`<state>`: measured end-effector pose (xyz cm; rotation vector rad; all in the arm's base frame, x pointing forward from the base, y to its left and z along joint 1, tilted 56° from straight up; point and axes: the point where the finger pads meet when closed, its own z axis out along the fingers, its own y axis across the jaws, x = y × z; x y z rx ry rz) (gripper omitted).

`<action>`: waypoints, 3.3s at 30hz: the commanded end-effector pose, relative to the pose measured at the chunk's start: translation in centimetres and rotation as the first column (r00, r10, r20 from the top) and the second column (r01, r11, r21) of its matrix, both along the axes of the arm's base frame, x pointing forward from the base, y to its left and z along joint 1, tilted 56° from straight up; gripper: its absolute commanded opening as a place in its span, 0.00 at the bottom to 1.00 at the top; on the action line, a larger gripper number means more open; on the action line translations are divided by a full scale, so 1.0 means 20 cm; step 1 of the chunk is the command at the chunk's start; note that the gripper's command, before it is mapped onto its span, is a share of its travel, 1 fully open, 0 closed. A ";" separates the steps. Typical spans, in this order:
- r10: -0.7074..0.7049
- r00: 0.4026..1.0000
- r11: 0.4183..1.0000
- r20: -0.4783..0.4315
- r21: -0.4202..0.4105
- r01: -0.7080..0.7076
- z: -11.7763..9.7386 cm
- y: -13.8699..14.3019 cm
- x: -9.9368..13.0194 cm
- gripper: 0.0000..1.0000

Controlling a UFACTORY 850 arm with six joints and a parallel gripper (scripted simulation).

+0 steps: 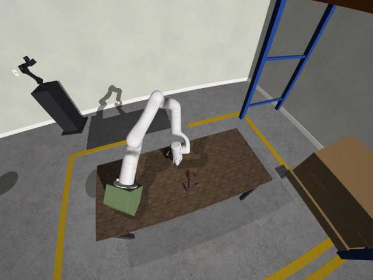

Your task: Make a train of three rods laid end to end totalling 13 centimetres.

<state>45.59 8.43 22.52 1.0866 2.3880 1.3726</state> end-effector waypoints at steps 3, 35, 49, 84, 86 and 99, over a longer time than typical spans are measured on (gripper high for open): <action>-0.001 1.000 1.000 0.001 0.000 0.001 0.00 0.00 0.00 0.04; -0.001 1.000 1.000 0.001 0.000 0.001 0.02 -0.02 -0.01 0.24; -0.001 1.000 1.000 0.001 0.000 0.001 0.17 -0.21 -0.15 0.24; 0.000 1.000 1.000 0.001 0.000 0.000 0.25 -0.31 -0.22 1.00; 0.002 1.000 1.000 0.004 -0.003 -0.002 0.25 -0.31 -0.21 1.00; 0.174 0.967 0.977 0.183 -0.156 -0.146 0.21 -0.37 -0.14 1.00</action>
